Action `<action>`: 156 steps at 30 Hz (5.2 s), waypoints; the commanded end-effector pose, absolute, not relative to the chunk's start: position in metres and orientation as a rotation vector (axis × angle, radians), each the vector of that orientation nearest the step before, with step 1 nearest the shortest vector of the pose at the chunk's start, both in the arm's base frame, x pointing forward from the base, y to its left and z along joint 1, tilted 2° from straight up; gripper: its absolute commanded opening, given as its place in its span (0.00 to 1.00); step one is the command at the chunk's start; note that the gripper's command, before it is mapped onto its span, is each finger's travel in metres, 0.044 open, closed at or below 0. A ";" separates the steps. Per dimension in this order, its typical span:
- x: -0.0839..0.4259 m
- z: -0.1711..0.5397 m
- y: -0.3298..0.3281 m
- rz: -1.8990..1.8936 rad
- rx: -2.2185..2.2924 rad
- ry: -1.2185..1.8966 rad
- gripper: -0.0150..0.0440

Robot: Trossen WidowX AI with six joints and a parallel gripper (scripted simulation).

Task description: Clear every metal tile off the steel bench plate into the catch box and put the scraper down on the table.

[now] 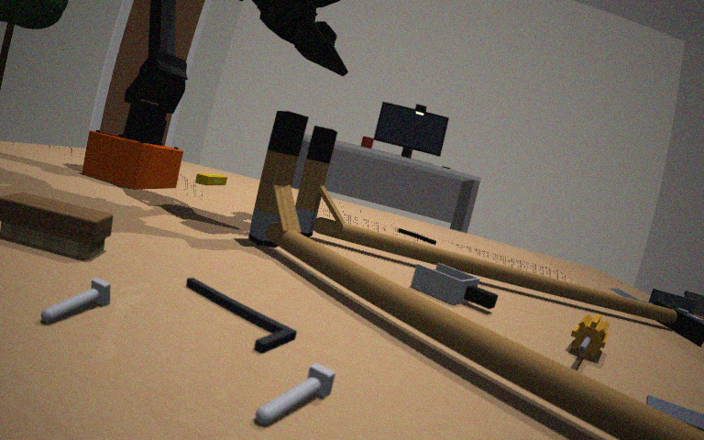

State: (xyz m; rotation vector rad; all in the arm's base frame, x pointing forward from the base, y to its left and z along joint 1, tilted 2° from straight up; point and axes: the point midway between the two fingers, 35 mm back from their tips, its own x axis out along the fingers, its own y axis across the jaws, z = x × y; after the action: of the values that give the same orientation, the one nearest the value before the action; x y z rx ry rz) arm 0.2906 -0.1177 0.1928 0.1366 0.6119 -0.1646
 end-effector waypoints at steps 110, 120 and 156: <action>0.324 0.060 -0.116 -0.182 0.110 0.862 0.60; 0.324 0.060 -0.116 -0.182 0.110 0.862 0.35; 0.331 0.062 -0.081 -0.178 0.112 0.870 0.25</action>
State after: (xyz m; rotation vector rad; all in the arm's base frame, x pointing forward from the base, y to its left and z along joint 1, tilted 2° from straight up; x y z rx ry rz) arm 0.3290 -0.0889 0.0613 0.1135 0.8728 -0.1915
